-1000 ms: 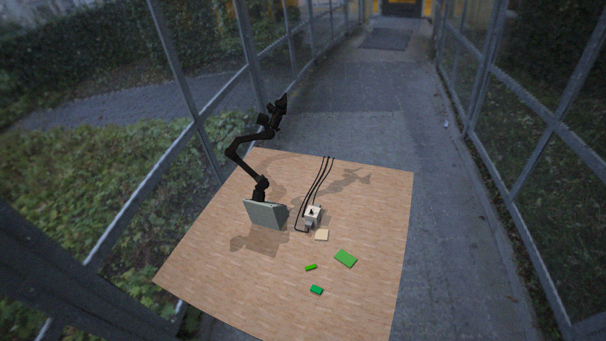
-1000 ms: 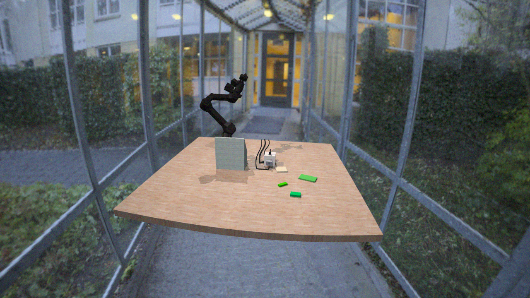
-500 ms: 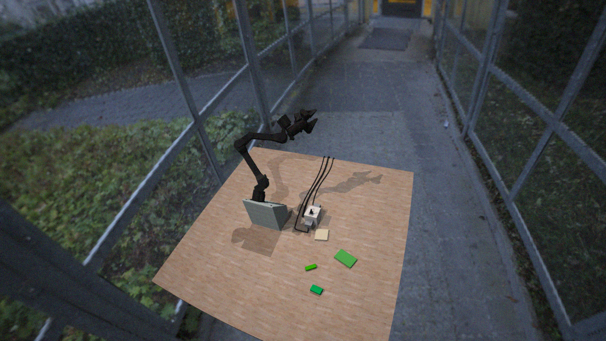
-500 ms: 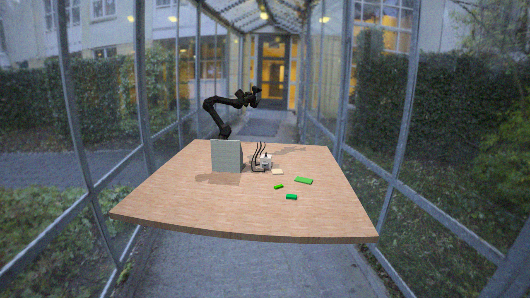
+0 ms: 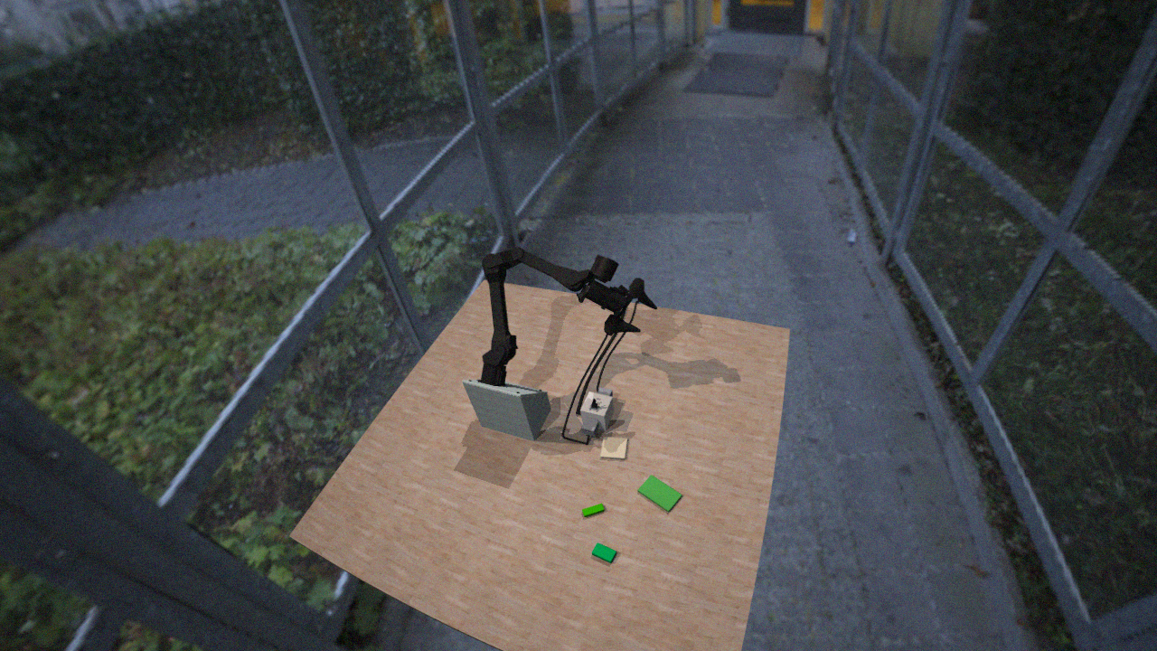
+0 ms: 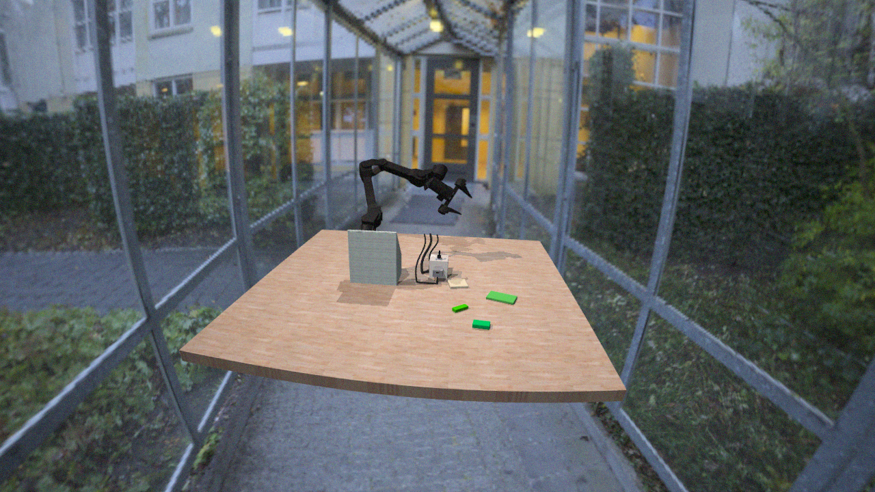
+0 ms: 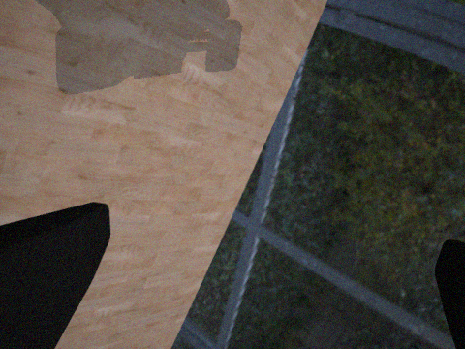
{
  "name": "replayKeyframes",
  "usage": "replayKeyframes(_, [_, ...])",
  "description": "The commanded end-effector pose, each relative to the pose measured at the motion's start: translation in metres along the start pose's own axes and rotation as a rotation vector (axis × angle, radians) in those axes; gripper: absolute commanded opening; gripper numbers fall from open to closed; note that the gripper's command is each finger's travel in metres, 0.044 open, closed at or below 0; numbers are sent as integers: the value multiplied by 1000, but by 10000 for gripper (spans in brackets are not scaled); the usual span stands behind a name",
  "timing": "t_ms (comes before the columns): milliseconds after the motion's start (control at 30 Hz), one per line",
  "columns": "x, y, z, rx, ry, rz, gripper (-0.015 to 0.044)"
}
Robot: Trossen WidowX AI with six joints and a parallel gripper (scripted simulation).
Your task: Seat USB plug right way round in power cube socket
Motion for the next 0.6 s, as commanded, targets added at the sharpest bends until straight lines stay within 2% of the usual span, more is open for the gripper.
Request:
replayKeyframes(0, [-17, -42, 52, 23, 280, 32, 440])
replayKeyframes(133, [-15, -84, 112, -18, 590, -8, 440])
replayKeyframes(300, [10, -117, 177, -201, 895, -181, 440])
replayKeyframes(400, [19, -125, 193, -294, 956, -261, 440])
replayKeyframes(567, [19, -127, 193, -301, 959, -266, 440])
Point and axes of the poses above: the point midway between the two fingers, 35 mm back from their tips, its own x axis back along the fingers, its own z axis across the jaws, y = z × x, the point moved 4 cm from there along x, back along the fingers, and after that the axes turned 13 degrees about x, right-handed, at the moved point
